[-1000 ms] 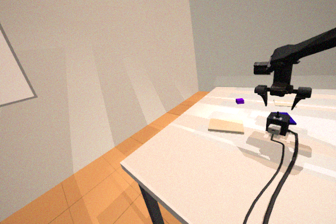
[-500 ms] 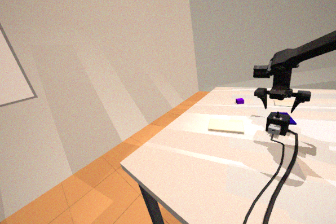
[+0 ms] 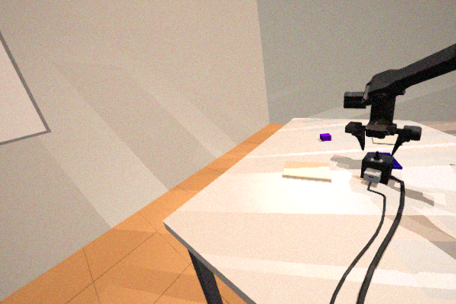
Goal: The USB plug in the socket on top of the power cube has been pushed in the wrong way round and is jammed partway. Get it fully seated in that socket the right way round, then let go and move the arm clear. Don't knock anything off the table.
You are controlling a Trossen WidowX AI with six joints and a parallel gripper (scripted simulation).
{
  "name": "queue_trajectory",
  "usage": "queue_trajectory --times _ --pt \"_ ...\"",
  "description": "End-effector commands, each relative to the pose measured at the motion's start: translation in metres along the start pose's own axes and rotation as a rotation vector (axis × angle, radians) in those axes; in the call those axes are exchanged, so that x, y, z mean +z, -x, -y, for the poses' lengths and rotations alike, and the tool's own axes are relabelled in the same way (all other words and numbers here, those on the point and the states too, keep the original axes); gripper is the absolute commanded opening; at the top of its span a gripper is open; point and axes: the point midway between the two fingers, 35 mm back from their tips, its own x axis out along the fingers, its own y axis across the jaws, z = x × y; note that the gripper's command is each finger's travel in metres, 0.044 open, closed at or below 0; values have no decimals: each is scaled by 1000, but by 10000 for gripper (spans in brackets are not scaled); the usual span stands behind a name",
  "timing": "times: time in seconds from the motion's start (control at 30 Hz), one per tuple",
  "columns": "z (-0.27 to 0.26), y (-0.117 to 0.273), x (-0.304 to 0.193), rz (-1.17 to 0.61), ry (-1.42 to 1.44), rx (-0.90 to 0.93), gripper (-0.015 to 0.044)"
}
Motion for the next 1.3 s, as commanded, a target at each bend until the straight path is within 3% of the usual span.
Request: queue_trajectory --times 0.0,0.37,1.27 --pt "0 0 0 0 1 0 282" --pt "0 0 0 0 1 0 0" --pt "0 6 0 0 0 0 0"
